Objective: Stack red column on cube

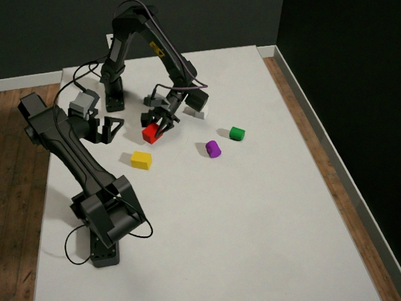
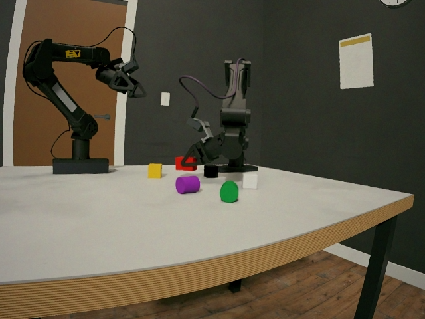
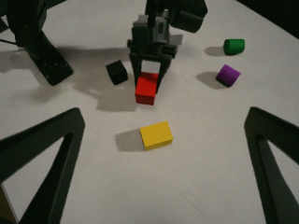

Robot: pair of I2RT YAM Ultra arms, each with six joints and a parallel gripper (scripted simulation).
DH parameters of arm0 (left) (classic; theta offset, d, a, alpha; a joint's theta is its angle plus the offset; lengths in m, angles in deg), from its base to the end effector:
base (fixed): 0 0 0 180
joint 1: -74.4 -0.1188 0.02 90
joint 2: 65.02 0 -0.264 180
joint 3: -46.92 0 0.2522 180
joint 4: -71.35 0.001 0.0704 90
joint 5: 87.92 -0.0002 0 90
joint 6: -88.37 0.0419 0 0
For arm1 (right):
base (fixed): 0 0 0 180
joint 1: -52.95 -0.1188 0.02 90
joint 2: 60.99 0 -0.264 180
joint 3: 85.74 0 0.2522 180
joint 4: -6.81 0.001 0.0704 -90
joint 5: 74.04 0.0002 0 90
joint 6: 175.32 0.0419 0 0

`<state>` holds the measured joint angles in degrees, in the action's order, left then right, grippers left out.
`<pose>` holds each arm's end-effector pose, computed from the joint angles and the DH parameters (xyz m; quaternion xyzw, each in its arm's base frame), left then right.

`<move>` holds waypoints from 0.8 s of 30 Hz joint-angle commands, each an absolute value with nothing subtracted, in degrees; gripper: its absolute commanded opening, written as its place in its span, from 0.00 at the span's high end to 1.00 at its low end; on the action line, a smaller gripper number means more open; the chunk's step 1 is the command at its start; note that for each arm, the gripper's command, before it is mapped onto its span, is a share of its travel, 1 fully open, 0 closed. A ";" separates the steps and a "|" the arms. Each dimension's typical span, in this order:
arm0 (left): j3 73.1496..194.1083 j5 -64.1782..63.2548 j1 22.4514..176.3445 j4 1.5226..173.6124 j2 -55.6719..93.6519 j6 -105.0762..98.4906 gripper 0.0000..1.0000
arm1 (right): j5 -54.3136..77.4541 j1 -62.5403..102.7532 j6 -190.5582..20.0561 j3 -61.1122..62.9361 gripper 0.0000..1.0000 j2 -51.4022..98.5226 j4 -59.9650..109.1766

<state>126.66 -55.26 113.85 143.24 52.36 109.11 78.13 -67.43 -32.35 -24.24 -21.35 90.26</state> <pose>0.2175 -0.2233 0.1116 0.8147 0.3010 -0.4710 0.1546 -0.0161 0.0988 0.3019 -0.3553 0.7610 0.1808 0.5119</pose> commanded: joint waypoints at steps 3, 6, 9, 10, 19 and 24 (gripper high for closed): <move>130.61 -56.56 113.92 155.19 46.40 107.98 0.65 | 76.77 -67.24 -36.55 -23.39 0.00 -21.92 86.61; 131.82 -54.14 112.91 158.46 42.18 110.46 0.65 | 73.24 -66.31 -44.86 -25.71 0.00 -23.89 79.17; 129.76 -52.32 110.57 160.91 38.17 112.83 0.65 | 71.18 -64.16 -52.93 -28.39 0.00 -27.22 71.86; 128.43 -51.88 109.76 161.77 37.15 113.62 0.65 | 70.58 -63.43 -55.49 -29.31 0.00 -28.52 69.70; 123.02 -49.21 103.75 165.47 31.20 117.57 0.65 | 63.90 -60.47 -74.26 -36.53 0.00 -39.45 54.97; 122.37 -50.79 102.44 164.73 30.38 117.61 0.65 | 58.64 -55.21 -79.91 -39.50 0.00 -43.50 50.61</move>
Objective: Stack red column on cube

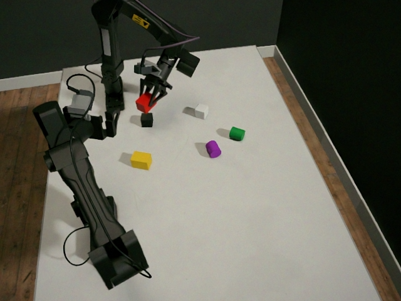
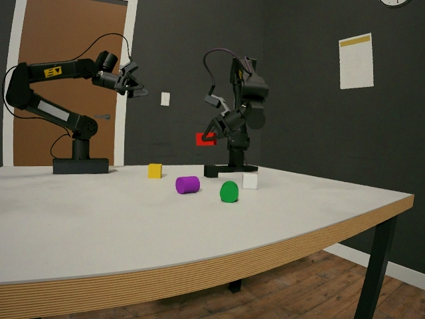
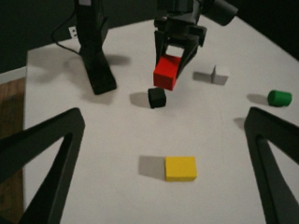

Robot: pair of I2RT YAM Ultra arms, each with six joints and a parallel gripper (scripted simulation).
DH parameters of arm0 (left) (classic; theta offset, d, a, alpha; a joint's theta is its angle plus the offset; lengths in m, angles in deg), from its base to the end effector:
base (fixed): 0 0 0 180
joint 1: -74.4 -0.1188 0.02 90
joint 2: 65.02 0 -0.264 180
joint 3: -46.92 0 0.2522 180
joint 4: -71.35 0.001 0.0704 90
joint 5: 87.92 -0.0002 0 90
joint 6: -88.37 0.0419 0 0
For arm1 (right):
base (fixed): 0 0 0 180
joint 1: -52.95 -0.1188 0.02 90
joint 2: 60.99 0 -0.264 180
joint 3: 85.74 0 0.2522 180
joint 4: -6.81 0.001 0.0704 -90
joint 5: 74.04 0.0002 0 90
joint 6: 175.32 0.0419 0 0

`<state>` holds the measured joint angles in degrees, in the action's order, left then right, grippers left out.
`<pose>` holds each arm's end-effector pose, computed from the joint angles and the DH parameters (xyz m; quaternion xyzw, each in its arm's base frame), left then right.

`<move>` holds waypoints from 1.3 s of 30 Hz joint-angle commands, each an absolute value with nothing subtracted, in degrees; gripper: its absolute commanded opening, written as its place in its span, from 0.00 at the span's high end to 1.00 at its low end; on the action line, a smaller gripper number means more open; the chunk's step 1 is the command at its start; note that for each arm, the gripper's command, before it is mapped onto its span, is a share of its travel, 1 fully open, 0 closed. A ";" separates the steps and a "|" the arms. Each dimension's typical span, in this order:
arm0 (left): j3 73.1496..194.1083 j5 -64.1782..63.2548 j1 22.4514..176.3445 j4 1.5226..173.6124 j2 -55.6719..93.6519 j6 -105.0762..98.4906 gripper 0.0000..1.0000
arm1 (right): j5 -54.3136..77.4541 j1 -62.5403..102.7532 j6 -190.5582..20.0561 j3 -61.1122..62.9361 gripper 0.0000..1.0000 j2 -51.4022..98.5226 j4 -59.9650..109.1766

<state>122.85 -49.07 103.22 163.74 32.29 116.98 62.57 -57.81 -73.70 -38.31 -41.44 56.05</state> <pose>0.2032 -0.1479 0.2003 0.8223 0.3329 -0.4304 0.1666 -0.0031 0.0913 0.2888 -0.4327 0.6617 0.2963 0.5358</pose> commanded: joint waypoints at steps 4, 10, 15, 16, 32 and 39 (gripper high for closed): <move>120.53 -53.72 101.18 162.24 29.65 115.97 0.65 | 56.29 -49.72 -80.82 -40.52 0.00 -44.98 50.07; 117.80 -54.26 99.94 161.86 28.31 115.44 0.65 | 52.62 -46.31 -81.67 -40.71 0.00 -45.60 49.72; 117.61 -51.77 99.26 165.85 26.66 116.79 0.65 | 52.01 -45.82 -81.75 -40.70 0.00 -45.64 49.71; 117.46 -51.35 98.77 166.52 25.65 116.98 0.65 | 51.96 -45.78 -81.76 -40.70 0.00 -45.65 49.70; 119.30 -45.69 96.48 165.39 19.93 111.21 0.65 | 51.90 -45.61 -81.57 -40.71 0.00 -45.66 49.94; 120.95 -34.59 101.94 160.18 14.23 97.48 0.65 | 52.13 -45.88 -81.40 -40.21 0.00 -45.15 50.43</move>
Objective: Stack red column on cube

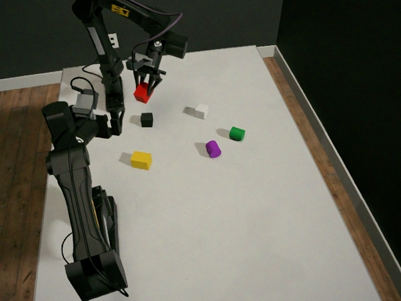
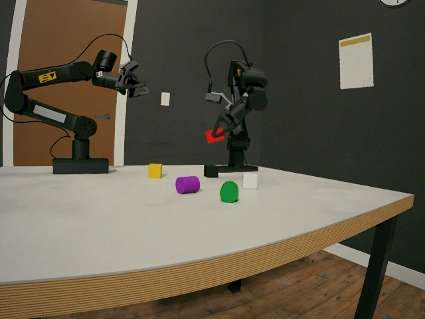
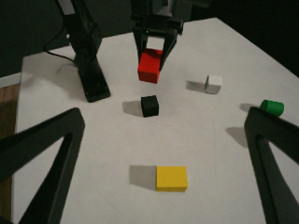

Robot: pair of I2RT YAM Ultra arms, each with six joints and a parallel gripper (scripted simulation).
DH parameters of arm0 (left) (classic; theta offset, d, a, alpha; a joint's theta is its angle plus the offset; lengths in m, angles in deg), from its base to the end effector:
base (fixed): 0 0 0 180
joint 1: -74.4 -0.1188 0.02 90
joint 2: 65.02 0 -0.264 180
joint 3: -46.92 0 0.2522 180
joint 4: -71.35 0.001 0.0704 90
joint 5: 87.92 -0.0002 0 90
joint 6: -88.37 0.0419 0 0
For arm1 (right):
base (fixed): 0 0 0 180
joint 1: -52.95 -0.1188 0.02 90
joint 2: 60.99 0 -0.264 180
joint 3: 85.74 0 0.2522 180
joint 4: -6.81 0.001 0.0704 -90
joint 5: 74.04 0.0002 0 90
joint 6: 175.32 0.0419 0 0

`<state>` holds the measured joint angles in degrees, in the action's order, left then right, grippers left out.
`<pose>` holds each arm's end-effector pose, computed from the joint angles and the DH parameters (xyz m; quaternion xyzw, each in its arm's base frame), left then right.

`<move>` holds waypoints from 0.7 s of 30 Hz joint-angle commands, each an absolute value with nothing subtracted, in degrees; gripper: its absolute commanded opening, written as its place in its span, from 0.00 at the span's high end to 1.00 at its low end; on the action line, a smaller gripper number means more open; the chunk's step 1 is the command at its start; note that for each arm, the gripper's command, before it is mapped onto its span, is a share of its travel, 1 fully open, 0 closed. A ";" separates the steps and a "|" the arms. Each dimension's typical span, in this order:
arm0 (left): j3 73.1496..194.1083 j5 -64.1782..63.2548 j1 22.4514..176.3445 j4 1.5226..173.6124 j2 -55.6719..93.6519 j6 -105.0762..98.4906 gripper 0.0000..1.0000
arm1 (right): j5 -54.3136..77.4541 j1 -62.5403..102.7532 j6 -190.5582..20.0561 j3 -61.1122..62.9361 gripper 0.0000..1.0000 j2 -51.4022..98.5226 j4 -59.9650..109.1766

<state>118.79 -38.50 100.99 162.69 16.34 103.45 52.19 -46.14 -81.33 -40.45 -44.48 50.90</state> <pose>0.1758 -0.1173 0.2379 0.8385 0.4121 -0.3234 0.1499 0.0095 0.0910 0.2875 -0.4302 0.6492 0.2977 0.5521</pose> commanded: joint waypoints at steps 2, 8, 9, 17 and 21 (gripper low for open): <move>121.54 -28.30 105.62 158.66 12.23 91.56 0.65 | 52.13 -45.88 -81.40 -40.21 0.00 -45.15 50.43; 123.67 -13.44 117.00 158.36 9.31 80.12 0.65 | 52.13 -45.88 -81.40 -40.21 0.00 -45.15 50.43; 124.04 -11.00 118.97 158.50 9.79 78.43 0.65 | 52.13 -45.88 -81.40 -40.21 0.00 -45.15 50.43; 126.46 3.29 130.46 161.21 12.13 68.31 0.65 | 52.13 -45.88 -81.40 -40.21 0.00 -45.15 50.43; 128.68 14.45 139.18 164.64 16.05 59.59 0.65 | 52.13 -45.88 -81.40 -40.21 0.00 -45.15 50.43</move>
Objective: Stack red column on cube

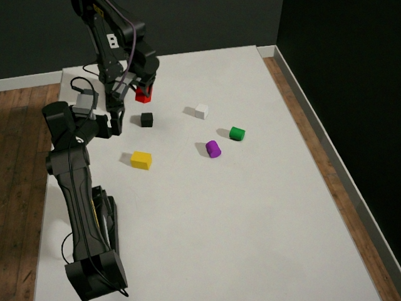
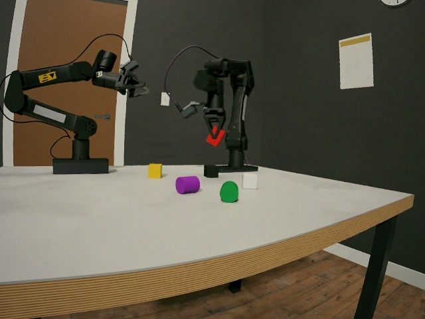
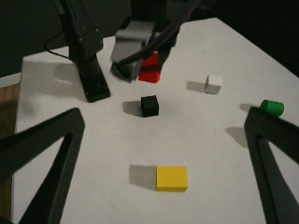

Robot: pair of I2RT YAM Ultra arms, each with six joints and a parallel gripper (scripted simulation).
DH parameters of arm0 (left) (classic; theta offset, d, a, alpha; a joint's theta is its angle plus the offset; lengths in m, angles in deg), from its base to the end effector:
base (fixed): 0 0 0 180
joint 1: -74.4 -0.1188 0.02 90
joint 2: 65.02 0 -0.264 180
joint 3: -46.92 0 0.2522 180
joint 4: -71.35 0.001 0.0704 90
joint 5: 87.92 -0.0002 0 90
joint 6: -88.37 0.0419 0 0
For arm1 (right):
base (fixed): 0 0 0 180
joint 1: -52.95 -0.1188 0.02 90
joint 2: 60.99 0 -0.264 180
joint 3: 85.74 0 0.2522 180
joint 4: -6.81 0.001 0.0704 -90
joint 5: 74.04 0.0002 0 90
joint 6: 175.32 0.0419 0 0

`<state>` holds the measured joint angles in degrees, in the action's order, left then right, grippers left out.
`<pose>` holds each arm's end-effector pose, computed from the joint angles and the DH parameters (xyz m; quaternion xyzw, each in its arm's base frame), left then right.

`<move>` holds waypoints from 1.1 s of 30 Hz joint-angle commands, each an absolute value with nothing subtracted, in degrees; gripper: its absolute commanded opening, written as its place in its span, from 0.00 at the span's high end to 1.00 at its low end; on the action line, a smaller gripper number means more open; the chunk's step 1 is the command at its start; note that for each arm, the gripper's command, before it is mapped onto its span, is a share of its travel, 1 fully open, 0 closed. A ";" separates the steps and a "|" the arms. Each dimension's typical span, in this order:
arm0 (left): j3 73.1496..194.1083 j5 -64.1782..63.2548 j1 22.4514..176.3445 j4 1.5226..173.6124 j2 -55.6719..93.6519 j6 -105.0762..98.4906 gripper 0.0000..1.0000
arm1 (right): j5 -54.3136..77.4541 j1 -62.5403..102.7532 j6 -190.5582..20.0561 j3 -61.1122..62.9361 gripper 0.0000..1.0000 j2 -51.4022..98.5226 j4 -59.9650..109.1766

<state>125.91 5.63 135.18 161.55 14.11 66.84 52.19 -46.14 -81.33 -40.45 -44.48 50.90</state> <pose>0.1113 -0.1916 0.2652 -0.9031 -0.4283 -0.0307 0.0050 0.0095 0.0910 0.2875 -0.4302 0.6492 0.2977 0.5521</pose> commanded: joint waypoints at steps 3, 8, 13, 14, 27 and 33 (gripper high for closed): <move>130.23 19.54 144.28 167.13 19.76 54.79 0.65 | 52.13 -45.88 -81.40 -40.21 0.00 -45.15 50.43; 132.46 24.93 150.21 170.84 26.17 48.48 0.65 | 52.13 -45.88 -81.40 -40.21 0.00 -45.15 50.43; 133.32 26.25 152.04 172.23 29.02 46.29 0.65 | 52.13 -45.88 -81.40 -40.21 0.00 -45.15 50.43; 133.52 26.42 152.38 172.63 29.87 45.64 0.65 | 52.13 -45.88 -81.40 -40.21 0.00 -45.15 50.43; 133.43 26.33 152.62 172.01 30.45 45.74 0.65 | 52.13 -45.88 -81.40 -40.21 0.00 -45.15 50.43; 131.19 25.81 152.84 169.37 31.37 45.79 0.65 | 52.13 -45.88 -81.40 -40.21 0.00 -45.15 50.43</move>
<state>132.34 25.65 152.27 171.08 30.98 46.14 52.19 -46.14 -81.33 -40.45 -44.48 50.90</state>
